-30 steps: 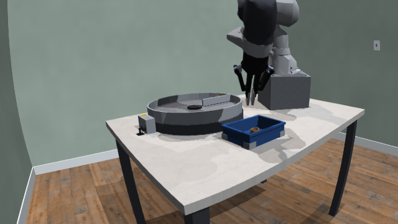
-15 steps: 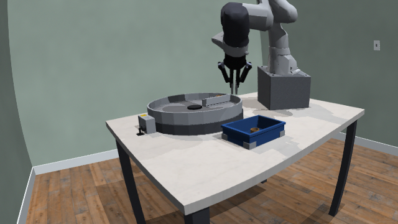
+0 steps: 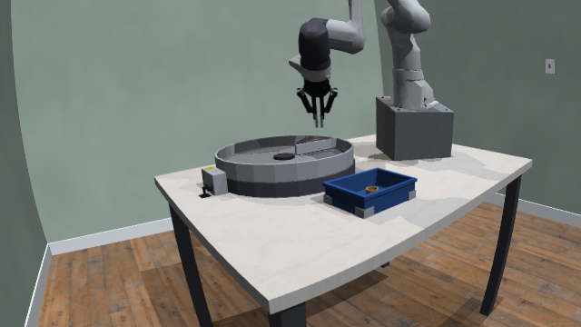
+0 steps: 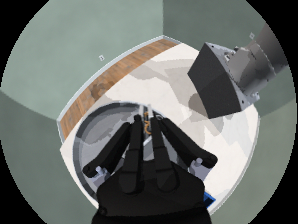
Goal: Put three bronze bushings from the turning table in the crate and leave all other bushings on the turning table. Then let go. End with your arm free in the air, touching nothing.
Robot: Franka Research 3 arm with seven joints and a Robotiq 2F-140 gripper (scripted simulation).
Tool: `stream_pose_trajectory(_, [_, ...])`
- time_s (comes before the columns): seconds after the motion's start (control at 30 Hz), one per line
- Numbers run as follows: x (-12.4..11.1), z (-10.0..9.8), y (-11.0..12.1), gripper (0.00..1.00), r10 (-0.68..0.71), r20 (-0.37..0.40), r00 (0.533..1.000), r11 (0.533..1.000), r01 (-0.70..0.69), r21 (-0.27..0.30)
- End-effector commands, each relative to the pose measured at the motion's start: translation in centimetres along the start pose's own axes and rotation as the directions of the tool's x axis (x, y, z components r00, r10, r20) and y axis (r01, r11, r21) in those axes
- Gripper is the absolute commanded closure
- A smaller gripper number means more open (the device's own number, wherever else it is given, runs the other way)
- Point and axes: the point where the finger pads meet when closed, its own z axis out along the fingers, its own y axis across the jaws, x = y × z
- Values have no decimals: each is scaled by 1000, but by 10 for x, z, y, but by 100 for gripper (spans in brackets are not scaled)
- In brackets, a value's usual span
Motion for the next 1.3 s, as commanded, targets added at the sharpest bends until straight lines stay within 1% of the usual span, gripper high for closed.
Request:
stream_pose_trajectory(0.0, [-1, 7, -12, 94, -80, 43, 996, 996, 78, 39])
stream_pose_trajectory(1.17, [0, 7, -12, 94, -80, 43, 996, 996, 78, 39])
stream_pose_trajectory(1.27, [-4, 10, -12, 94, -80, 43, 996, 996, 78, 39])
